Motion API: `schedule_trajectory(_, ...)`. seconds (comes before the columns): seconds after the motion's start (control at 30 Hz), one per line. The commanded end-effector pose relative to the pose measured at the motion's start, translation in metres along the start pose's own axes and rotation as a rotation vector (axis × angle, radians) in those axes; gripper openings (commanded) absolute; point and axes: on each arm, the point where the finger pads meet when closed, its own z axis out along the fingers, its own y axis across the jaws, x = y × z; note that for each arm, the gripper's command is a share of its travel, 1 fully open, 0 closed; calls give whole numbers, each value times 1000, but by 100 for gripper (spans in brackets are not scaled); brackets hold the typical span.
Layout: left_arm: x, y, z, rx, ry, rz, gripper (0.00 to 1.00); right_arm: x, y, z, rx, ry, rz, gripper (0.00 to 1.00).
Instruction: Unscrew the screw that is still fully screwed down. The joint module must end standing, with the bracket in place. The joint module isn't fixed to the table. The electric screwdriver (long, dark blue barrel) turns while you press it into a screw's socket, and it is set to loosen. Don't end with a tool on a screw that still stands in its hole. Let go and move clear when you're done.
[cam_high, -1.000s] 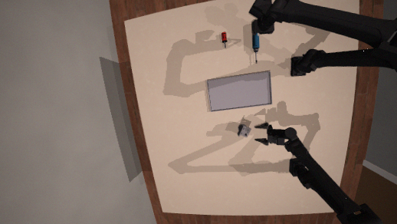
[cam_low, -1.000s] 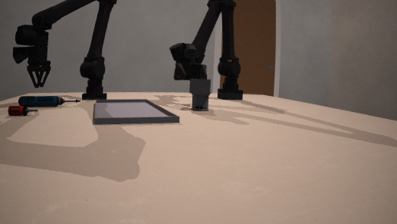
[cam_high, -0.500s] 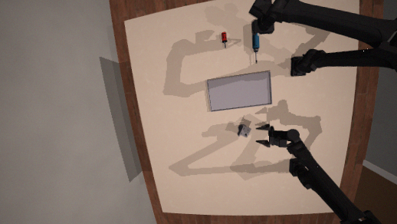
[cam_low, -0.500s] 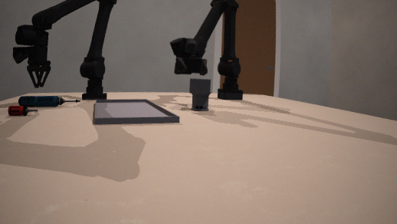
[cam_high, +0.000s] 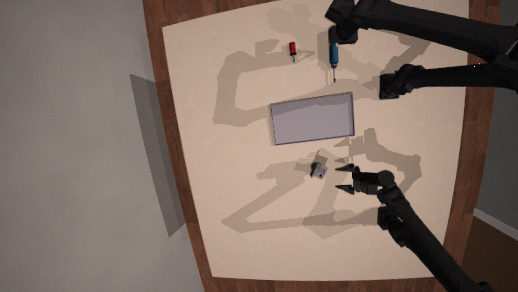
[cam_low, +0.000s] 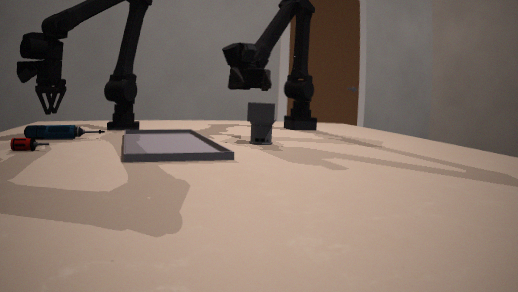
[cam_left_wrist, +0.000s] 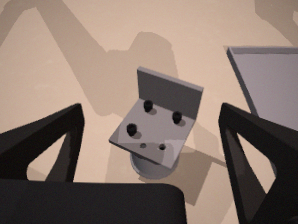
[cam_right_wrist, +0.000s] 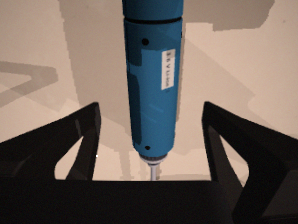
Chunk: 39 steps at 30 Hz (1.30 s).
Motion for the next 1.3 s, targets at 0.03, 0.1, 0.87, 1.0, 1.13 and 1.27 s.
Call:
schedule_trajectory(0.03,-39,-16,-2,12,-25,-56,86,-7,9,-10,-19,-14,-1,65)
schedule_trajectory(0.1,-44,-16,-4,12,-25,-57,86,-7,9,-10,-19,-14,-1,65)
schedule_trajectory(0.87,-40,-12,-5,3,-7,-22,86,-7,9,-10,-19,-14,-1,65)
schedule_trajectory(1.0,-57,-6,32,-53,-7,-82,86,-7,9,-10,-19,-14,-1,65)
schedule_trajectory(1.13,-70,1,62,-102,-4,-128,86,-7,9,-10,-19,-14,-1,65)
schedule_trajectory(1.27,-82,8,93,-152,-1,-174,86,-7,9,-10,-19,-14,-1,65)
